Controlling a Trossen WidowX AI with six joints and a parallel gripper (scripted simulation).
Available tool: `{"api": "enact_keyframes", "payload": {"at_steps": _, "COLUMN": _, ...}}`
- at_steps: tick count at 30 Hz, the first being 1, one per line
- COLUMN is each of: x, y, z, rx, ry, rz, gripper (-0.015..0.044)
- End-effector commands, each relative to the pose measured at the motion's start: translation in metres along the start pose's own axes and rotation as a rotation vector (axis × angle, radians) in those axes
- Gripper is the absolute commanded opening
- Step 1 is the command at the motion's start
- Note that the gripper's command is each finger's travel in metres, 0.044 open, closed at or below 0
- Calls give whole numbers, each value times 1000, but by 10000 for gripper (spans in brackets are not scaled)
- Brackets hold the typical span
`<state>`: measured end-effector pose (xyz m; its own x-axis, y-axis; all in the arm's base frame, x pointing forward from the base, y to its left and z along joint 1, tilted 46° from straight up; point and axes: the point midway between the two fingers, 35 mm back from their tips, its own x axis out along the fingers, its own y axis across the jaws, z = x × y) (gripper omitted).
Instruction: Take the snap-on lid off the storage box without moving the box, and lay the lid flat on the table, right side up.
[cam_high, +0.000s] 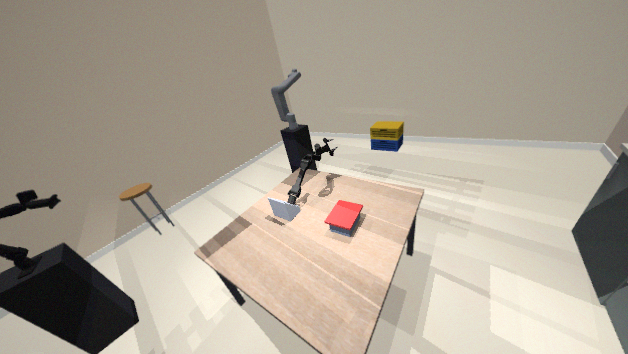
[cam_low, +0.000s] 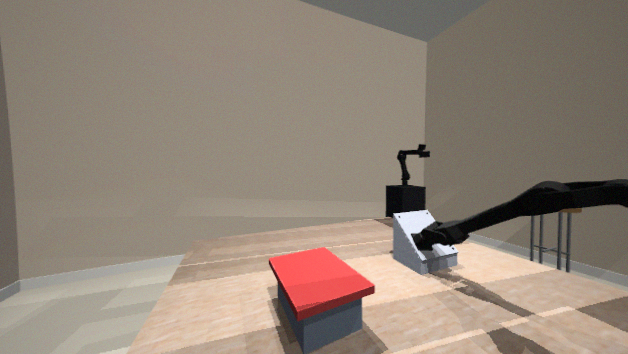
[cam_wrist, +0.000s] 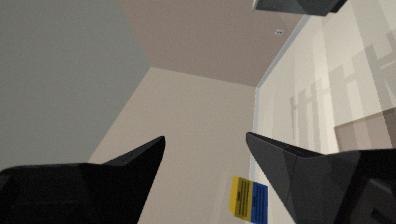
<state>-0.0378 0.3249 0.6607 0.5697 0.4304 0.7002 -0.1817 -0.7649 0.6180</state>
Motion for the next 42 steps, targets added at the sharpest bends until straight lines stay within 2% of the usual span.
{"api": "enact_keyframes", "payload": {"at_steps": 1, "x": 1, "y": -1, "z": 1, "rx": -7, "ry": 2, "rz": 3, "gripper": 374}}
{"api": "enact_keyframes", "payload": {"at_steps": 6, "x": 25, "y": -33, "z": 21, "rx": -179, "ry": 58, "rz": 47, "gripper": 243}}
{"api": "enact_keyframes", "payload": {"at_steps": 7, "x": 30, "y": -41, "z": 27, "rx": -218, "ry": 71, "rz": 51, "gripper": 235}}
{"api": "enact_keyframes", "payload": {"at_steps": 14, "x": 56, "y": -89, "z": 68, "rx": -415, "ry": 144, "rz": 30, "gripper": 235}}
{"api": "enact_keyframes", "payload": {"at_steps": 20, "x": 74, "y": -144, "z": 136, "rx": -587, "ry": 211, "rz": -76, "gripper": 235}}
{"api": "enact_keyframes", "payload": {"at_steps": 22, "x": 75, "y": -149, "z": 145, "rx": -602, "ry": 216, "rz": -92, "gripper": 235}}
{"api": "enact_keyframes", "payload": {"at_steps": 26, "x": 77, "y": -179, "z": 200, "rx": -678, "ry": 236, "rz": -200, "gripper": 235}}
{"api": "enact_keyframes", "payload": {"at_steps": 30, "x": 71, "y": -203, "z": 262, "rx": -726, "ry": 234, "rz": -327, "gripper": 235}}
{"api": "enact_keyframes", "payload": {"at_steps": 33, "x": 66, "y": -211, "z": 287, "rx": -736, "ry": 228, "rz": -381, "gripper": 235}}
{"api": "enact_keyframes", "payload": {"at_steps": 40, "x": 29, "y": -229, "z": 398, "rx": -724, "ry": 157, "rz": -625, "gripper": 235}}
{"api": "enact_keyframes", "payload": {"at_steps": 42, "x": 24, "y": -229, "z": 409, "rx": -718, "ry": 145, "rz": -648, "gripper": 235}}
